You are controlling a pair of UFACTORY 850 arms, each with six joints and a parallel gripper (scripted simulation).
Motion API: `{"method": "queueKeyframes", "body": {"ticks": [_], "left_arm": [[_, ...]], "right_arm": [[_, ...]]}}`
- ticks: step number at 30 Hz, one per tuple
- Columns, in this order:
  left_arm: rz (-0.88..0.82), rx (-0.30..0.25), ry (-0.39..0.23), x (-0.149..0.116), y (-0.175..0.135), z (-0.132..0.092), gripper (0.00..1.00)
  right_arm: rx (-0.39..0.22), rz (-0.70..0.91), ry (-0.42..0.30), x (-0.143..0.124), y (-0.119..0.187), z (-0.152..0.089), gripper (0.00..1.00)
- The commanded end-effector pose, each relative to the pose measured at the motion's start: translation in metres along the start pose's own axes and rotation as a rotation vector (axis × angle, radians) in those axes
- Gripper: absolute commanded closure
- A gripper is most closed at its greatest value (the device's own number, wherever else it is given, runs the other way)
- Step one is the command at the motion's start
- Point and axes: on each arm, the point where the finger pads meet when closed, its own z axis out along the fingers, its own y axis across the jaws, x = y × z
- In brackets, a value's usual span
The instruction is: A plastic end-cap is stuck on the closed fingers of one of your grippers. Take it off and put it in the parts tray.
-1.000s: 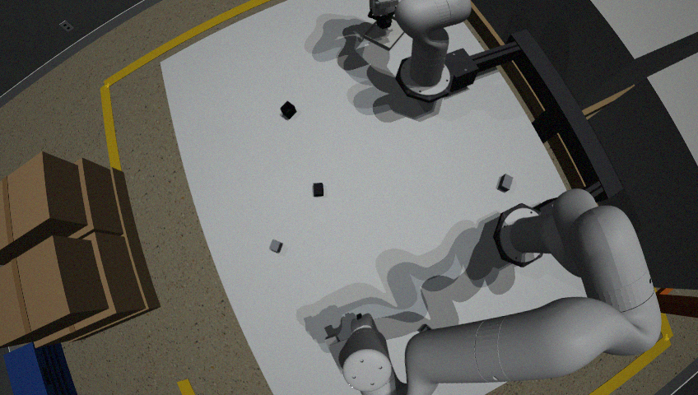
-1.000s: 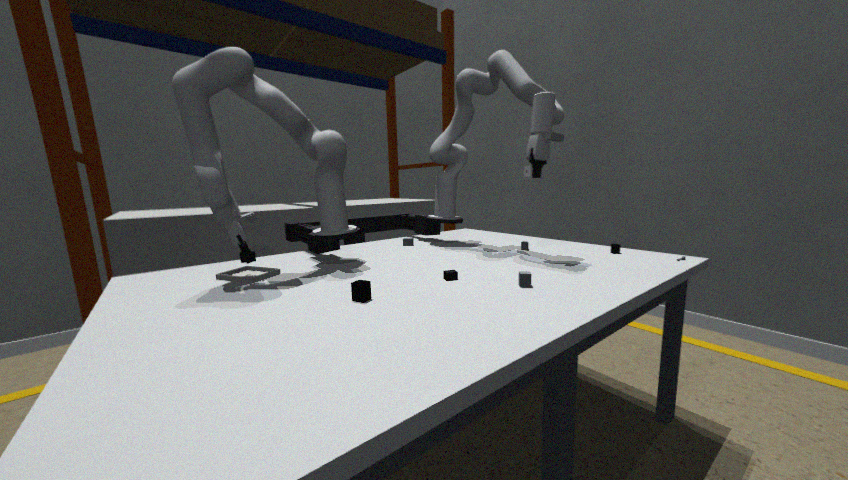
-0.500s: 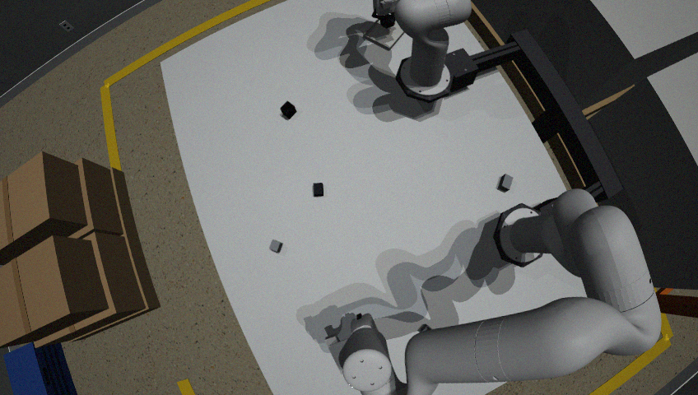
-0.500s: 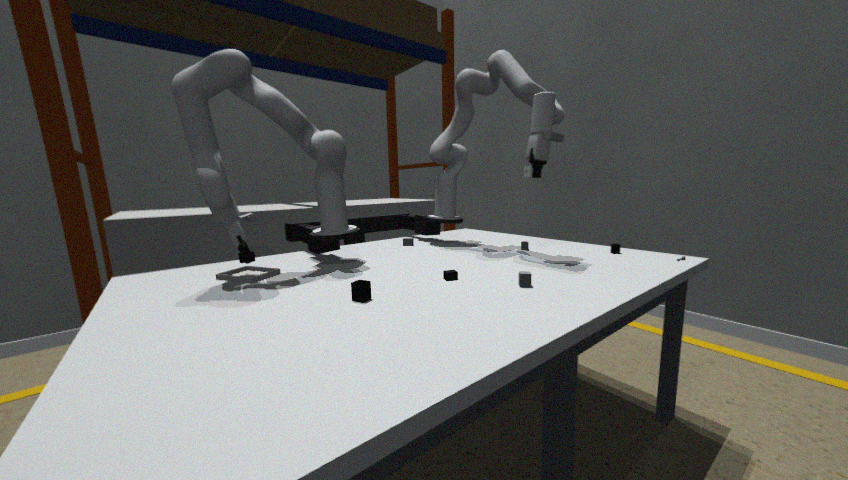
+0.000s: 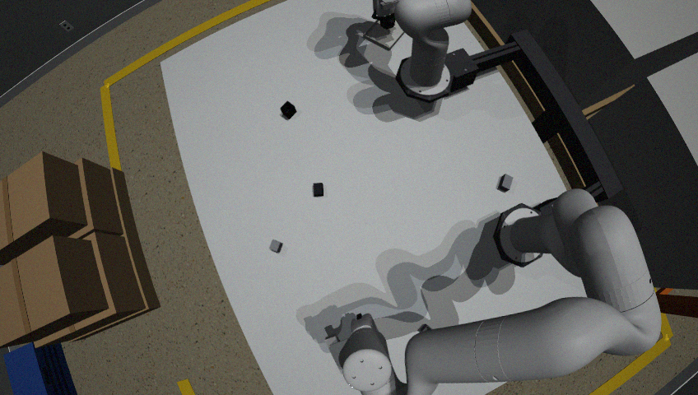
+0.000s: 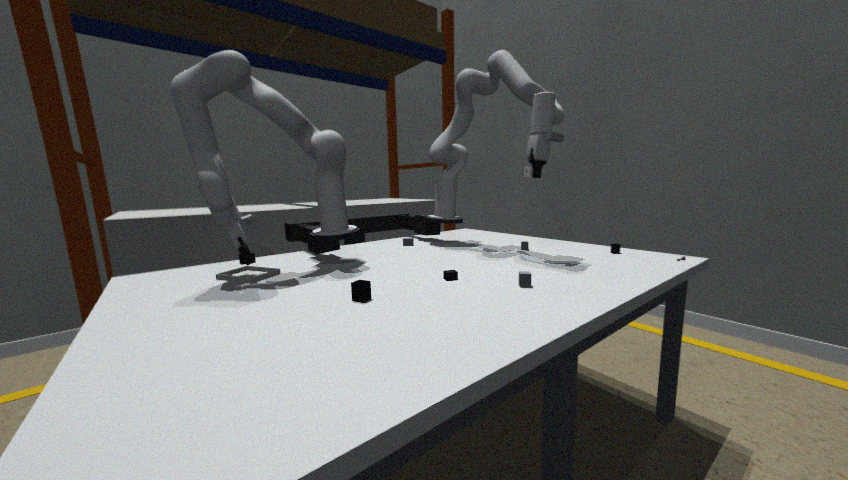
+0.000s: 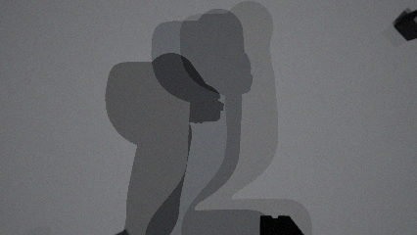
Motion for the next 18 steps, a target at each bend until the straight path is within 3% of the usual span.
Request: {"method": "queueKeyframes", "body": {"ticks": [1, 18], "left_arm": [[0.000, 0.000, 0.002, 0.001, 0.000, -0.001, 1.00], [0.000, 0.000, 0.002, 0.001, 0.000, -0.001, 1.00]], "right_arm": [[-0.002, -0.002, -0.001, -0.003, 0.000, 0.009, 1.00], [-0.005, -0.006, -0.002, -0.009, 0.000, 0.029, 1.00]]}}
